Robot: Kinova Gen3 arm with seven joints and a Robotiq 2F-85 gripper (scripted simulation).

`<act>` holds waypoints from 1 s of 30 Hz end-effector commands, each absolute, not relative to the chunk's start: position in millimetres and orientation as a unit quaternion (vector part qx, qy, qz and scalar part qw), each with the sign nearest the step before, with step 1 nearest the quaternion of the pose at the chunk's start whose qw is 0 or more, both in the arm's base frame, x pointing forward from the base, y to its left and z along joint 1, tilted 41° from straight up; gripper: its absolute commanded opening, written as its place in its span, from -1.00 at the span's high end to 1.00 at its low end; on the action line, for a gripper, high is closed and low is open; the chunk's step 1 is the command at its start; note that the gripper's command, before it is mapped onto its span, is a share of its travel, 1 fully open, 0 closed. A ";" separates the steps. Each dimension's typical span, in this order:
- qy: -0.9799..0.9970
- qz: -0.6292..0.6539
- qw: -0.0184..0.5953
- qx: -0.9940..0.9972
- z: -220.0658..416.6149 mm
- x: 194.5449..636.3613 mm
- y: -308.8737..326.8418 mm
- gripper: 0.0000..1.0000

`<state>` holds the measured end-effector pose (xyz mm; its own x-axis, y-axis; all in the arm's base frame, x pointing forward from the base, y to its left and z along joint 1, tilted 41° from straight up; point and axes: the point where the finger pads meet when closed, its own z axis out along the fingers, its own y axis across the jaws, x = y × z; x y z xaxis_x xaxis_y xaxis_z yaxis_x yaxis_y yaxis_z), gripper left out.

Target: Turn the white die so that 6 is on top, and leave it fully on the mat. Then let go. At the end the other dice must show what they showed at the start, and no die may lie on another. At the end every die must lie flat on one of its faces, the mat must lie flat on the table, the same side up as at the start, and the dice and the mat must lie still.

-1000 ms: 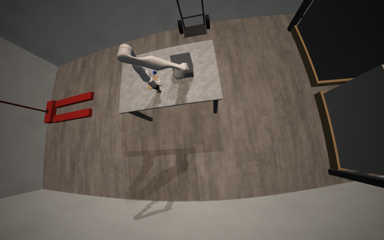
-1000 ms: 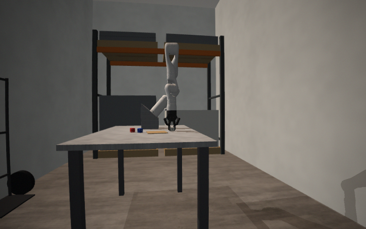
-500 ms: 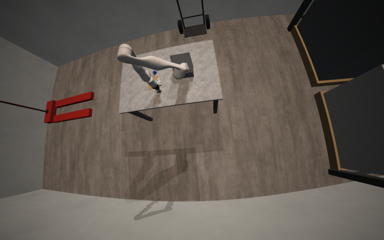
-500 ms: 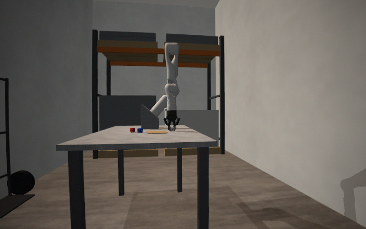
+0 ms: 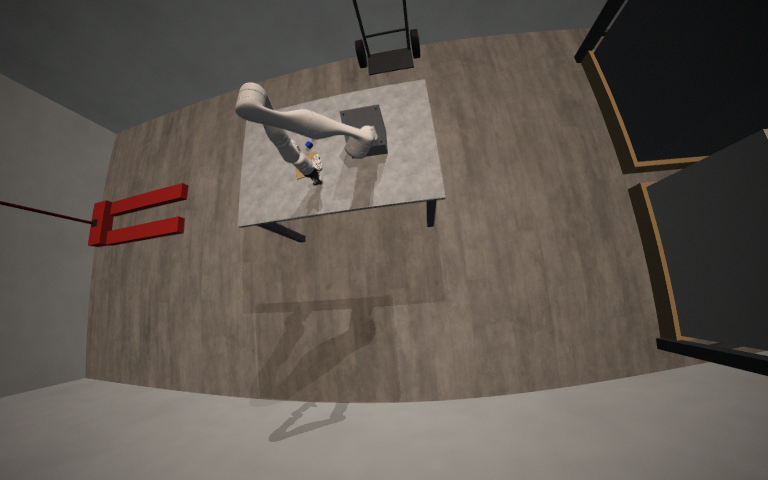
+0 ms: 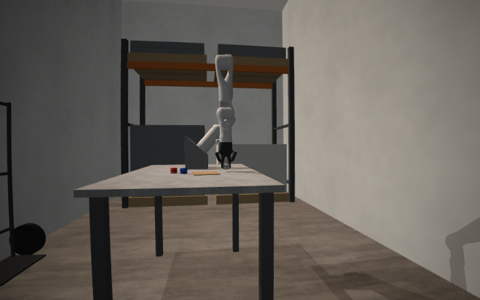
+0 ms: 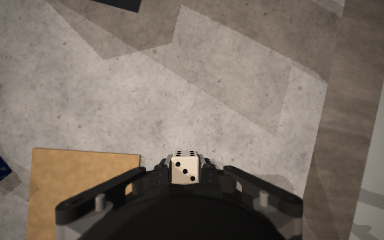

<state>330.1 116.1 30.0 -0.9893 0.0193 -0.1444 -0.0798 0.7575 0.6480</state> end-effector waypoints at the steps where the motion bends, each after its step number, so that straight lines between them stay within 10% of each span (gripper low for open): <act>1: 0.935 0.345 0.078 -0.008 39.1 333.4 101.7 0.47; 30: 0.935 0.345 0.078 -0.008 91.3 323.5 56.8 0.47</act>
<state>322.9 58.6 91.0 -0.9880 0.0347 -0.1507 -0.0717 0.7608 0.6451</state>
